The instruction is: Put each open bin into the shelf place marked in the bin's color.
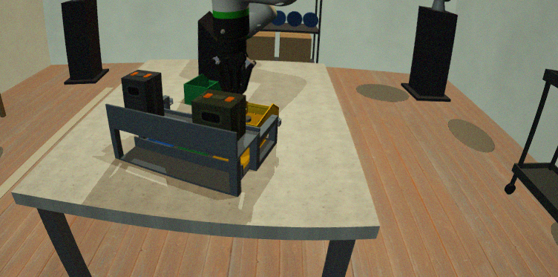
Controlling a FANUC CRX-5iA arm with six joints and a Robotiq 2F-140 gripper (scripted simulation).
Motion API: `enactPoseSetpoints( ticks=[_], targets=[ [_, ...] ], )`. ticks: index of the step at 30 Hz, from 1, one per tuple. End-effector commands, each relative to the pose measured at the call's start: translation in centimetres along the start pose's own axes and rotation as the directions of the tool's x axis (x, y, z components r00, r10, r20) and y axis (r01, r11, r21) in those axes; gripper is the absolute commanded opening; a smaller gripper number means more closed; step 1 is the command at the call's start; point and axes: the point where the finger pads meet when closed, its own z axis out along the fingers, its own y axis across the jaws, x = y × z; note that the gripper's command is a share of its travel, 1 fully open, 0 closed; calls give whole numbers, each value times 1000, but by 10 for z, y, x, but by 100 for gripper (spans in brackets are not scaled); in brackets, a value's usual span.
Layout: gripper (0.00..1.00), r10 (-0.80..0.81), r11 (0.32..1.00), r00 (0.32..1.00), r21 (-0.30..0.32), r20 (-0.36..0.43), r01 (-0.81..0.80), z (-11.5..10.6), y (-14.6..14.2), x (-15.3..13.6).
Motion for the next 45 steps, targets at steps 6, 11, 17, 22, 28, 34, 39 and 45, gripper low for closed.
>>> enactPoseSetpoints(
  ticks=[6,11,17,22,28,34,39,45],
  targets=[
    [0,0,1000,1000,0,-1,0,1,0,0],
    [0,0,1000,1000,0,-1,0,2,0,0],
    [0,0,1000,1000,0,-1,0,4,0,1],
    [0,0,1000,1000,0,-1,0,6,0,1],
    [0,0,1000,1000,0,-1,0,7,0,1],
    [0,0,1000,1000,0,-1,0,8,0,1],
    [0,0,1000,1000,0,-1,0,8,0,1],
    [0,0,1000,1000,0,-1,0,8,0,1]
  ],
)
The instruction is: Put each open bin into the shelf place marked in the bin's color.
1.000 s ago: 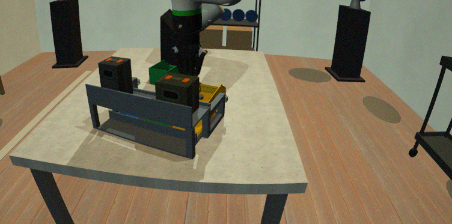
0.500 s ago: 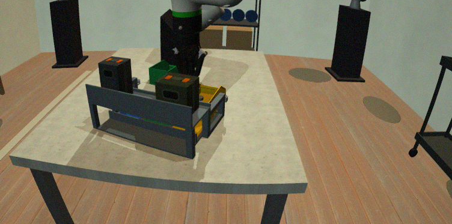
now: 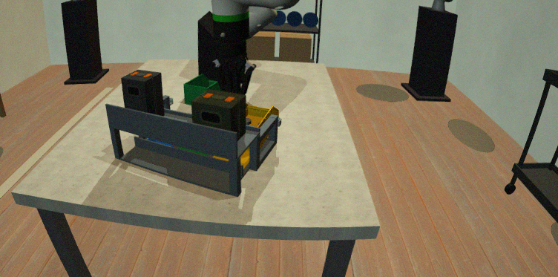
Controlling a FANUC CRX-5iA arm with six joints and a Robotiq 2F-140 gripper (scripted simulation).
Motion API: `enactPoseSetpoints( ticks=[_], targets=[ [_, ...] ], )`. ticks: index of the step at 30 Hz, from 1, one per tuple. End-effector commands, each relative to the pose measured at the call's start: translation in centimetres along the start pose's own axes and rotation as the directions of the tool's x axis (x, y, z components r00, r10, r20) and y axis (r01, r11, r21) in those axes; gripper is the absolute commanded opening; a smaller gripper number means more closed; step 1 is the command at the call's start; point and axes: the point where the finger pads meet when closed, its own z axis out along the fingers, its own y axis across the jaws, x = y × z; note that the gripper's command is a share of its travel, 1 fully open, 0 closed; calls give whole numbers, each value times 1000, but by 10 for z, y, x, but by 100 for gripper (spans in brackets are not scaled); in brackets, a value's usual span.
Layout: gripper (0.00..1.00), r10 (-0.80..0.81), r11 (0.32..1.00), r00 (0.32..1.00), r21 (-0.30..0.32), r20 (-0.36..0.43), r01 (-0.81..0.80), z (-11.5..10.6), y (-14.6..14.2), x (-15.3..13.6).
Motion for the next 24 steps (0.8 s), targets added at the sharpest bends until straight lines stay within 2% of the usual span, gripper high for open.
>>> enactPoseSetpoints(
  ticks=[1,24],
  targets=[
    [0,0,1000,1000,0,-1,0,0,0,0],
    [0,0,1000,1000,0,-3,0,0,0,2]
  ],
)
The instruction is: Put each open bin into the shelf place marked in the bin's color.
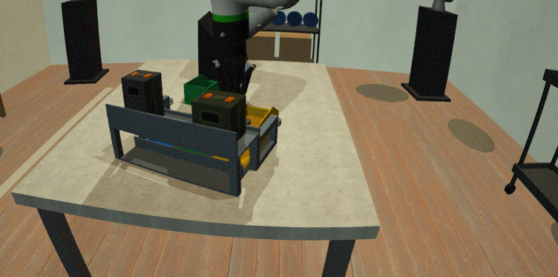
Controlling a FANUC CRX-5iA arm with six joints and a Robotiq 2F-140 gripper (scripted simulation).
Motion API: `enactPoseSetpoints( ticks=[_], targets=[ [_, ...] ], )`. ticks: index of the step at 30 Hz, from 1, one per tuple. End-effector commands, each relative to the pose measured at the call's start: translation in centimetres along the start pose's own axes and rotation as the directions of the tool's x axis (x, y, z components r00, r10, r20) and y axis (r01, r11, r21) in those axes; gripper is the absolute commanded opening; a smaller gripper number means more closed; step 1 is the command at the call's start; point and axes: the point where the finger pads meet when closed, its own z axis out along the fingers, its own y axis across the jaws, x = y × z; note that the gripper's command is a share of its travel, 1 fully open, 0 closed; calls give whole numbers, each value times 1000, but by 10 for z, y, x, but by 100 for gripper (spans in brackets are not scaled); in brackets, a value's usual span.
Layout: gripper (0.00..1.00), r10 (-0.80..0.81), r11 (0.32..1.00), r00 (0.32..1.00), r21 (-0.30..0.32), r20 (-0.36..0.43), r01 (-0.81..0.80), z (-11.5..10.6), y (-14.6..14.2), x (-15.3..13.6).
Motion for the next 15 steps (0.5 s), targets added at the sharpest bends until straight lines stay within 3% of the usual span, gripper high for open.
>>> enactPoseSetpoints(
  ticks=[1,15],
  targets=[
    [0,0,1000,1000,0,-2,0,0,0,1],
    [0,0,1000,1000,0,-10,0,0,0,8]
  ],
)
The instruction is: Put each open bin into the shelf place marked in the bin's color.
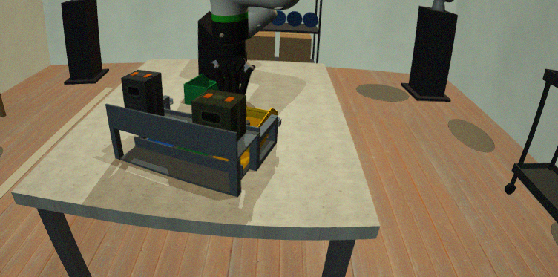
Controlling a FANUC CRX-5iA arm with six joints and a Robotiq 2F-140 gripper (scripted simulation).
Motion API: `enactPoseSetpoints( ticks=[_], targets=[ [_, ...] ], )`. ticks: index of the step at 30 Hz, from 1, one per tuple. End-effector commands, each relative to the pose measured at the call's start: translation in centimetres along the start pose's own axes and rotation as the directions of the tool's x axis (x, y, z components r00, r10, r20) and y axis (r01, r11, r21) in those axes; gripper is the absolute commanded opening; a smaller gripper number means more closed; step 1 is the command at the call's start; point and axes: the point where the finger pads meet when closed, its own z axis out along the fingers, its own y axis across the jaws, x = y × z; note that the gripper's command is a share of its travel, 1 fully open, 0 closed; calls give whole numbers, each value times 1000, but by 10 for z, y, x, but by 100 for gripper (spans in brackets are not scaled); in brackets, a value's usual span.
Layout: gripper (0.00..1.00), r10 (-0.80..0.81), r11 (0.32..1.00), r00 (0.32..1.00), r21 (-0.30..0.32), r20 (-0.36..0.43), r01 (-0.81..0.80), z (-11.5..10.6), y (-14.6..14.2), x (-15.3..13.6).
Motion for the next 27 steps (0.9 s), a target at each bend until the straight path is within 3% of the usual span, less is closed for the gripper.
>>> enactPoseSetpoints(
  ticks=[1,27],
  targets=[
    [0,0,1000,1000,0,-3,0,0,0,2],
    [0,0,1000,1000,0,-14,0,0,0,11]
  ],
)
